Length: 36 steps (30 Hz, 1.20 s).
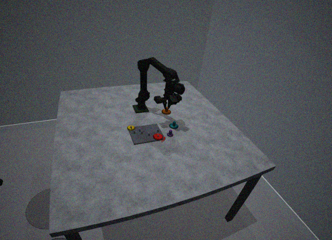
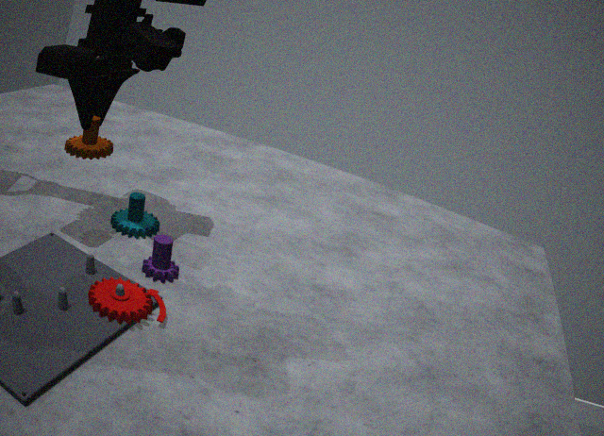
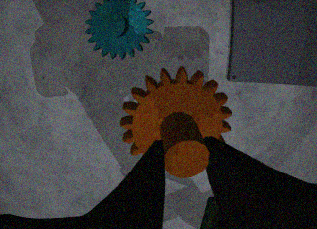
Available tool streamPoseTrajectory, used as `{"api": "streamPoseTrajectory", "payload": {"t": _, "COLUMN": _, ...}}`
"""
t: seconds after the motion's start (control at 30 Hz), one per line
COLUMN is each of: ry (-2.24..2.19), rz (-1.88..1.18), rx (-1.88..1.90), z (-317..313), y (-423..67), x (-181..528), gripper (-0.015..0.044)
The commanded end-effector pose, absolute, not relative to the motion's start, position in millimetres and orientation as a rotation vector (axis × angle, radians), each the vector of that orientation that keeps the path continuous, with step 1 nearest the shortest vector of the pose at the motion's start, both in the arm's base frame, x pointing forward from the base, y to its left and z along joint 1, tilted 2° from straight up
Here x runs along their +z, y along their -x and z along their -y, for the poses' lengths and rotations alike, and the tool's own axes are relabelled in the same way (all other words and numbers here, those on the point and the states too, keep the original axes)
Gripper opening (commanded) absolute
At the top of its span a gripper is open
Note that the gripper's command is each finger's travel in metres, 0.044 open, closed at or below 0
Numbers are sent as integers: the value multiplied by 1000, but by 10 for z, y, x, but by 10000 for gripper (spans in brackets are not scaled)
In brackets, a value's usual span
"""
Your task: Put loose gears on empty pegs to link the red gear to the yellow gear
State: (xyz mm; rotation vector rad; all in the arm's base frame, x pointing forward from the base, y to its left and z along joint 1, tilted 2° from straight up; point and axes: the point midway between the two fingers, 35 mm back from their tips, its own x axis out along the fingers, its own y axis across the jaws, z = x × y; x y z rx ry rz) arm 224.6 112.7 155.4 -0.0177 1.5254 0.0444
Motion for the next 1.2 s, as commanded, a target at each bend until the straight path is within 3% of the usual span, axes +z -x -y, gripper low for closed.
{"api": "streamPoseTrajectory", "payload": {"t": 0.0, "ry": 16, "rz": -1519, "rx": 41, "z": -1122, "y": -2243, "x": 1644, "gripper": 0}}
{"api": "streamPoseTrajectory", "payload": {"t": 0.77, "ry": 16, "rz": -1520, "rx": 40, "z": -1085, "y": -2133, "x": 2078, "gripper": 0}}
{"api": "streamPoseTrajectory", "payload": {"t": 1.17, "ry": 15, "rz": -1522, "rx": 34, "z": -968, "y": -2330, "x": 1999, "gripper": 0}}
